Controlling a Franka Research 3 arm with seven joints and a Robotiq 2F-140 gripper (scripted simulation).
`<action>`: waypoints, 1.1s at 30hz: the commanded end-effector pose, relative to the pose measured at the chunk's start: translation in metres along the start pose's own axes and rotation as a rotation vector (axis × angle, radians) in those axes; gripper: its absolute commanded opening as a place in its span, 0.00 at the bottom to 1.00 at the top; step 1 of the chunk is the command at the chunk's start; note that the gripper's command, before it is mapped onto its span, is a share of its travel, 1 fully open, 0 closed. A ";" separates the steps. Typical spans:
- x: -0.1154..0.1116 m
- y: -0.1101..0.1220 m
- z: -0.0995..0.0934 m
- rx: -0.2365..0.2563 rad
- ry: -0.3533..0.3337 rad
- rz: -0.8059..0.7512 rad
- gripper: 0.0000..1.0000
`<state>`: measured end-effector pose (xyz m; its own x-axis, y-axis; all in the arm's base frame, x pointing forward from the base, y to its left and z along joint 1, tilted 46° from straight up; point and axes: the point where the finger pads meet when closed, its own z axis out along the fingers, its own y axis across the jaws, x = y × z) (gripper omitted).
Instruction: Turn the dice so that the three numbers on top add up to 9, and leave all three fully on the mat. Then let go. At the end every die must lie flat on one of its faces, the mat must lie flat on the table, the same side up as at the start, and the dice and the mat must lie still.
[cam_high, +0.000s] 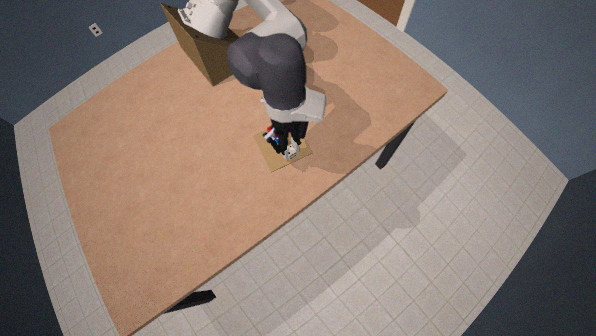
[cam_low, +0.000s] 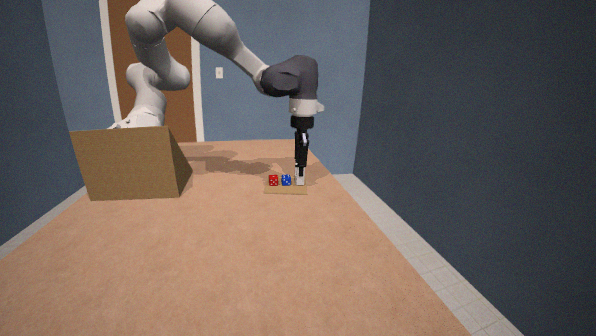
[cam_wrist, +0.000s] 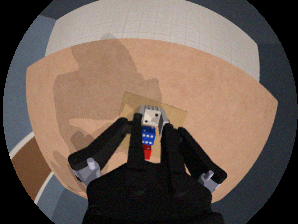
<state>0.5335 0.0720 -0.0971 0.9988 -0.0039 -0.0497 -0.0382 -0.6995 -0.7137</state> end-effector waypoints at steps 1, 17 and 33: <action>0.000 0.001 0.001 -0.002 0.001 0.003 0.16; 0.000 0.001 0.001 -0.002 0.001 0.003 0.16; 0.000 0.001 0.001 -0.002 0.001 0.003 0.28</action>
<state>0.5335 0.0721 -0.0971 0.9988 -0.0039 -0.0496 -0.0382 -0.6994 -0.7137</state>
